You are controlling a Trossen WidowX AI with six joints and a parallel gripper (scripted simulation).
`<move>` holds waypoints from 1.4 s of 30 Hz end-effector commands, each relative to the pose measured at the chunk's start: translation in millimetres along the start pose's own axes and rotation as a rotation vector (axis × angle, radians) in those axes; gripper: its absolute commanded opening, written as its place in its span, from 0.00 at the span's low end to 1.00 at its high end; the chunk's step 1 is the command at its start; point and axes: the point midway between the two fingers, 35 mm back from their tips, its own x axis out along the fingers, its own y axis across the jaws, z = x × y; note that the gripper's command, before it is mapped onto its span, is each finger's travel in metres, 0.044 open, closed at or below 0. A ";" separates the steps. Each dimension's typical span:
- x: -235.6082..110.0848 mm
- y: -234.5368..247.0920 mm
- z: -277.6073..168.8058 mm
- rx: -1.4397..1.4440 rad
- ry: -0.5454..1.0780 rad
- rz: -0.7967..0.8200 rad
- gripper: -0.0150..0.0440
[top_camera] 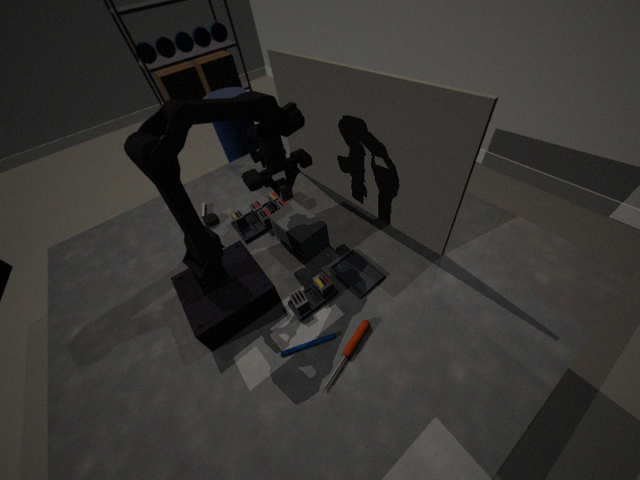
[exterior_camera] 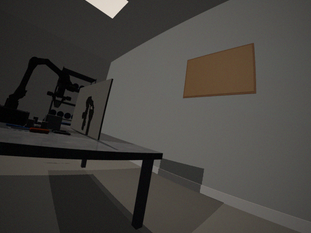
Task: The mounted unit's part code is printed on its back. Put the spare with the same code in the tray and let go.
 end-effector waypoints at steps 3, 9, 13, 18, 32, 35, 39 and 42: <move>-0.6 -16.4 -21.4 0.005 -0.007 -0.007 0.25; -0.6 -33.1 -49.6 0.015 -0.007 -0.019 0.25; -0.5 -43.6 -70.0 0.033 -0.004 -0.023 0.25; -0.3 -52.0 -90.0 0.045 -0.001 -0.027 0.25; 0.2 -70.1 -167.4 -0.037 0.015 -0.019 0.25; 0.4 -71.6 -186.8 -0.061 0.018 -0.016 0.25; 0.8 -71.7 -213.1 -0.094 0.022 -0.013 0.25; 1.2 -70.4 -233.2 -0.119 0.025 -0.010 0.25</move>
